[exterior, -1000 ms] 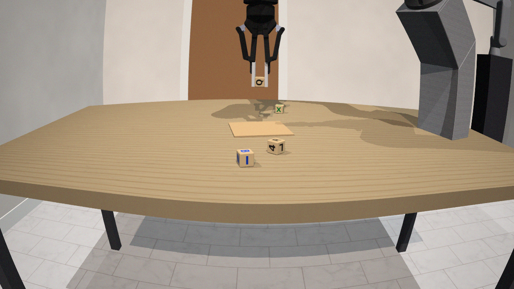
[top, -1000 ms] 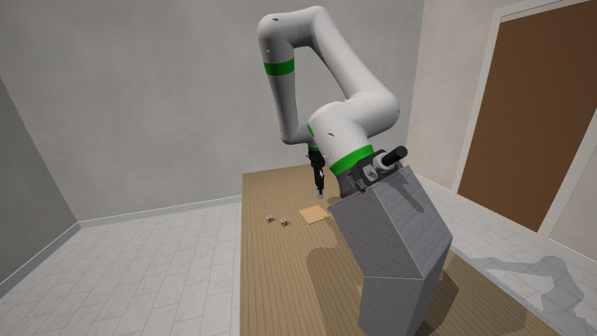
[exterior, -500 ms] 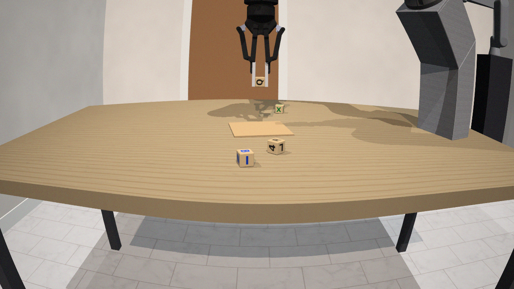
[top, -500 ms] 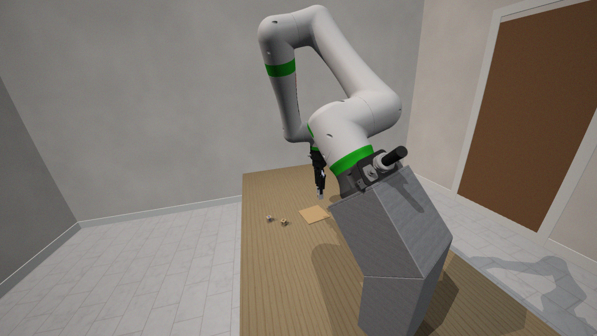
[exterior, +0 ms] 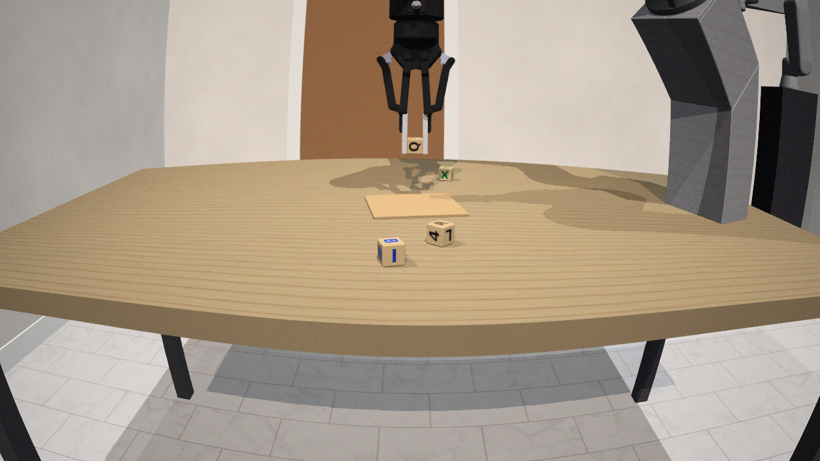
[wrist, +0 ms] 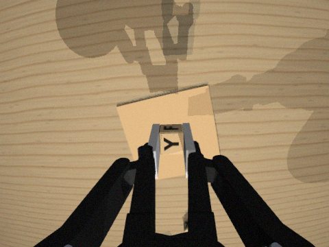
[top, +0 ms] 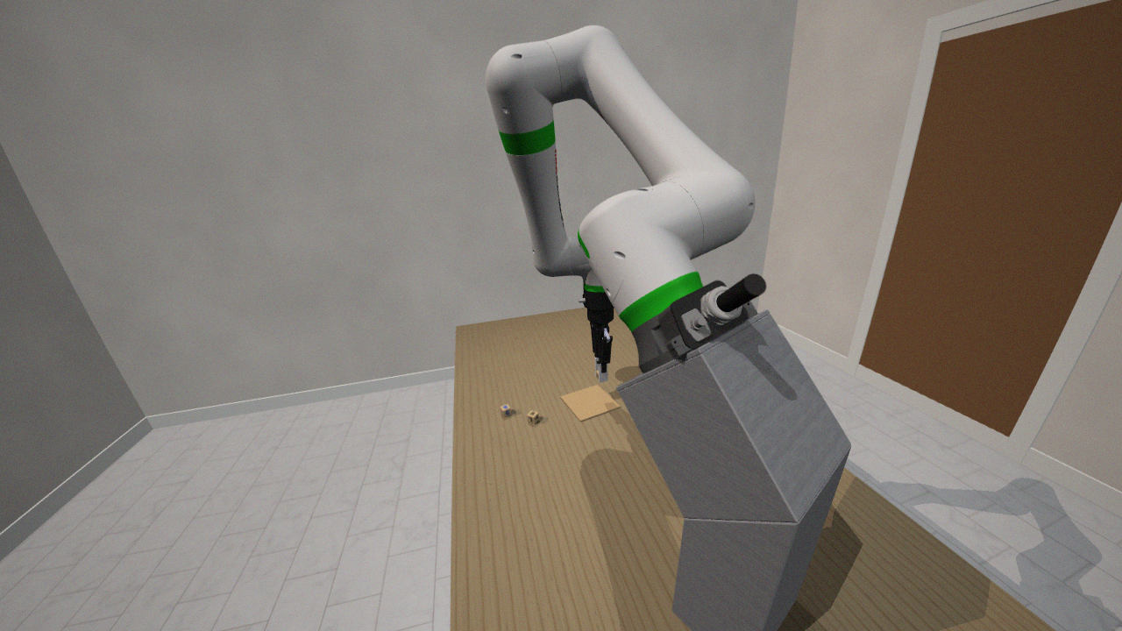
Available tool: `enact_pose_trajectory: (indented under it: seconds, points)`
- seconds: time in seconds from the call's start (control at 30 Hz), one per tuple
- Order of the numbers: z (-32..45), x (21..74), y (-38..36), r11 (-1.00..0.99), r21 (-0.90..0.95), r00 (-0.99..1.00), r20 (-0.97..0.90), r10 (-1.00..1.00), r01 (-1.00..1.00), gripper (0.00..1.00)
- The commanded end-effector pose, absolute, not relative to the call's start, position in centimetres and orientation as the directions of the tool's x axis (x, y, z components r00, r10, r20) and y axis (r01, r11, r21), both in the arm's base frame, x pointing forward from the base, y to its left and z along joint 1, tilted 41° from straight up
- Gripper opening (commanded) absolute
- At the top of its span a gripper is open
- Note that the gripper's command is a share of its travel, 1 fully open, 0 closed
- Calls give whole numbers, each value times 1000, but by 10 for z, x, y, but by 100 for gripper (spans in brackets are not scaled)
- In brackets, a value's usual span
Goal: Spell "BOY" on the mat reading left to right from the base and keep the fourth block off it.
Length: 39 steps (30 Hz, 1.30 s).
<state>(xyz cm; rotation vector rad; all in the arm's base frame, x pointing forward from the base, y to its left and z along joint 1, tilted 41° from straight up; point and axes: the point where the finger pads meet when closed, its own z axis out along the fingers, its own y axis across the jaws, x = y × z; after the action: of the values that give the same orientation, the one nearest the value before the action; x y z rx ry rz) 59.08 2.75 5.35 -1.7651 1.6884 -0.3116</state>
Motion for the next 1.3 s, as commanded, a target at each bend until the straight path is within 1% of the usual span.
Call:
enact_pose_trajectory:
  seconds: [0.0, 0.47, 1.27]
  points:
    - [48, 596, 29, 58, -605, 136, -270, -953, -794, 13]
    - [4, 630, 46, 58, -605, 136, -270, -953, -794, 13]
    - [0, 633, 48, 58, -605, 136, -270, -953, -794, 13]
